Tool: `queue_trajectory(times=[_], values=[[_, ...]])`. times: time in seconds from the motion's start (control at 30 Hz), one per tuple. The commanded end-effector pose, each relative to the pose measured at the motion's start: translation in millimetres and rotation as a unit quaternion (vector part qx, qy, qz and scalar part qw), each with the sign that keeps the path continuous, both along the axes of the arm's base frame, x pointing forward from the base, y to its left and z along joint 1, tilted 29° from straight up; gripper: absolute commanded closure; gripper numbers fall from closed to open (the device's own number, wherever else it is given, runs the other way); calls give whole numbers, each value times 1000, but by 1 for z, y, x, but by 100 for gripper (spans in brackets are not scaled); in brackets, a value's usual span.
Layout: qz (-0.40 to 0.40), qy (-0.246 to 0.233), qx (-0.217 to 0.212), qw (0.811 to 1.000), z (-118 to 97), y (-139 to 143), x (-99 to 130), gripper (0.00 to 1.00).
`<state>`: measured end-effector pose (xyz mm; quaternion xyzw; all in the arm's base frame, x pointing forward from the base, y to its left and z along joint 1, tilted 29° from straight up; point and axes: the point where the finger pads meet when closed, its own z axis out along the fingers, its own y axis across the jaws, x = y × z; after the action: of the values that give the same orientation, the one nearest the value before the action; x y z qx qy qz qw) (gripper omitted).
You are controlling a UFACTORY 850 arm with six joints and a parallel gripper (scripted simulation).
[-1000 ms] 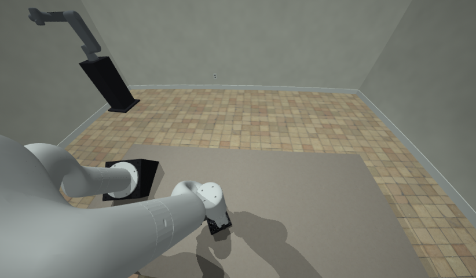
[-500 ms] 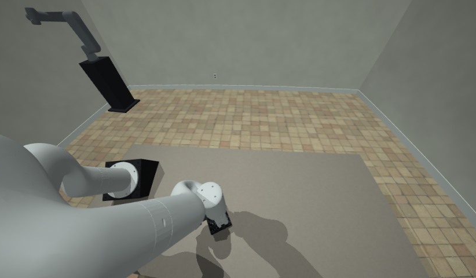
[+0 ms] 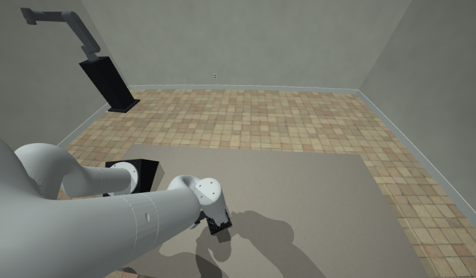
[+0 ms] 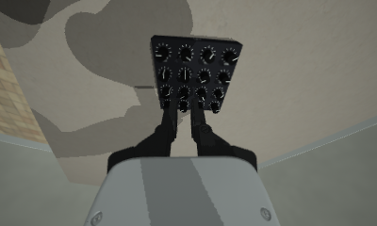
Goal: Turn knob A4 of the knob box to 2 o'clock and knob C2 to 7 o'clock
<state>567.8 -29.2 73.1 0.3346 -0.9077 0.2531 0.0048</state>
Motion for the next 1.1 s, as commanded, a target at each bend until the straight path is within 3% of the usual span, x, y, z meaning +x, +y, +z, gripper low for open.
queue_trajectory(times=[0.0, 0.77, 1.07], values=[[0, 0, 0, 1000, 5, 2, 0, 81], [-32, -18, 6, 999, 6, 3, 0, 81], [-182, -97, 34, 978, 9, 5, -1, 81]])
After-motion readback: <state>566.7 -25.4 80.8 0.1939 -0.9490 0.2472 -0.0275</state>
